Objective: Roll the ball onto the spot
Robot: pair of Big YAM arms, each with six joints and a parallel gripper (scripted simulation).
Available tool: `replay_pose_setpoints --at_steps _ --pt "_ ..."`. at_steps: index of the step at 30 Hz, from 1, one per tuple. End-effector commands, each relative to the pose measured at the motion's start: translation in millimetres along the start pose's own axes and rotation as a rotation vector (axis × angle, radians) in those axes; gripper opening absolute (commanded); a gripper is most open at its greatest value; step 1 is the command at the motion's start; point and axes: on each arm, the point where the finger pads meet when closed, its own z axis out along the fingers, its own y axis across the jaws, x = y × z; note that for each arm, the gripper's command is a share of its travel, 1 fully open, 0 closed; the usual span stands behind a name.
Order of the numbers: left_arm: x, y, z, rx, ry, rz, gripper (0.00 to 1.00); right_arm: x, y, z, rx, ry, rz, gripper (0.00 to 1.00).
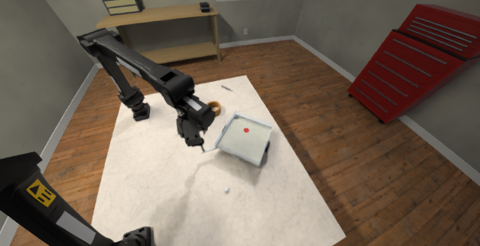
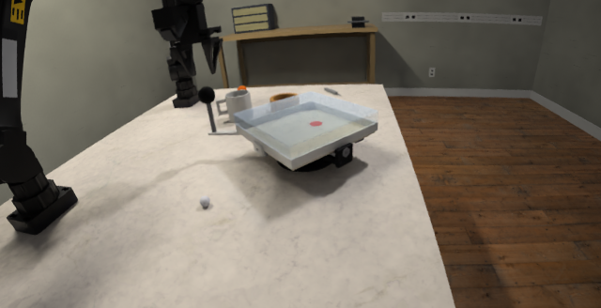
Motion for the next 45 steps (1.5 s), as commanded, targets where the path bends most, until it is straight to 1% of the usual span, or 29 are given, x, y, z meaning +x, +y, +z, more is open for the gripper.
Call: replay_pose_setpoints --at_steps 1,5,7,10,13,14,15,19,20,22,25,26,28,30,31,33,35,37,40,42,45 --pt "0 4 -6 -0.018 -0.026 0.009 0.57 -36 -8 6 0.015 -0.065 0.013 1.0" --pt "-2 7 -9 -0.026 -0.036 0.007 0.57 -36 -8 6 0.015 -0.065 0.013 1.0" --pt "2 5 -3 -0.02 -0.028 0.006 0.57 -36 -8 6 0.015 -0.065 0.013 1.0" --pt "3 6 -1 -0.02 -0.029 0.004 0.57 -36 -8 6 0.015 -0.065 0.013 1.0" --pt "1 8 -4 -0.027 -0.037 0.004 0.57 -36 -8 6 0.015 -0.065 0.013 1.0" --pt "-2 11 -9 -0.036 -0.049 0.003 0.57 -36 -8 6 0.015 -0.065 0.013 1.0" --pt "4 6 1 -0.021 -0.03 0.003 0.57 -36 -8 6 0.015 -0.065 0.013 1.0" --pt "4 7 3 -0.023 -0.032 0.003 0.57 -36 -8 6 0.015 -0.065 0.013 1.0" --pt "1 9 -1 -0.031 -0.042 0.003 0.57 -36 -8 6 0.015 -0.065 0.013 1.0" --pt "5 6 7 -0.021 -0.03 0.003 0.57 -36 -8 6 0.015 -0.065 0.013 1.0" --pt "5 6 10 -0.021 -0.029 0.003 0.57 -36 -8 6 0.015 -0.065 0.013 1.0" --pt "1 9 4 -0.032 -0.043 0.003 0.57 -36 -8 6 0.015 -0.065 0.013 1.0" --pt "5 6 11 -0.022 -0.031 0.003 0.57 -36 -8 6 0.015 -0.065 0.013 1.0" --pt "5 6 11 -0.022 -0.031 0.003 0.57 -36 -8 6 0.015 -0.065 0.013 1.0" --pt "2 9 7 -0.029 -0.04 0.004 0.57 -36 -8 6 0.015 -0.065 0.013 1.0" --pt "5 6 14 -0.021 -0.029 0.003 0.57 -36 -8 6 0.015 -0.065 0.013 1.0" --pt "5 7 14 -0.021 -0.03 0.003 0.57 -36 -8 6 0.015 -0.065 0.013 1.0" --pt "2 9 9 -0.03 -0.041 0.003 0.57 -36 -8 6 0.015 -0.065 0.013 1.0" --pt "5 7 15 -0.021 -0.03 0.003 0.57 -36 -8 6 0.015 -0.065 0.013 1.0" --pt "2 9 11 -0.029 -0.039 0.003 0.57 -36 -8 6 0.015 -0.065 0.013 1.0" --pt "2 9 11 -0.029 -0.04 0.003 0.57 -36 -8 6 0.015 -0.065 0.013 1.0"
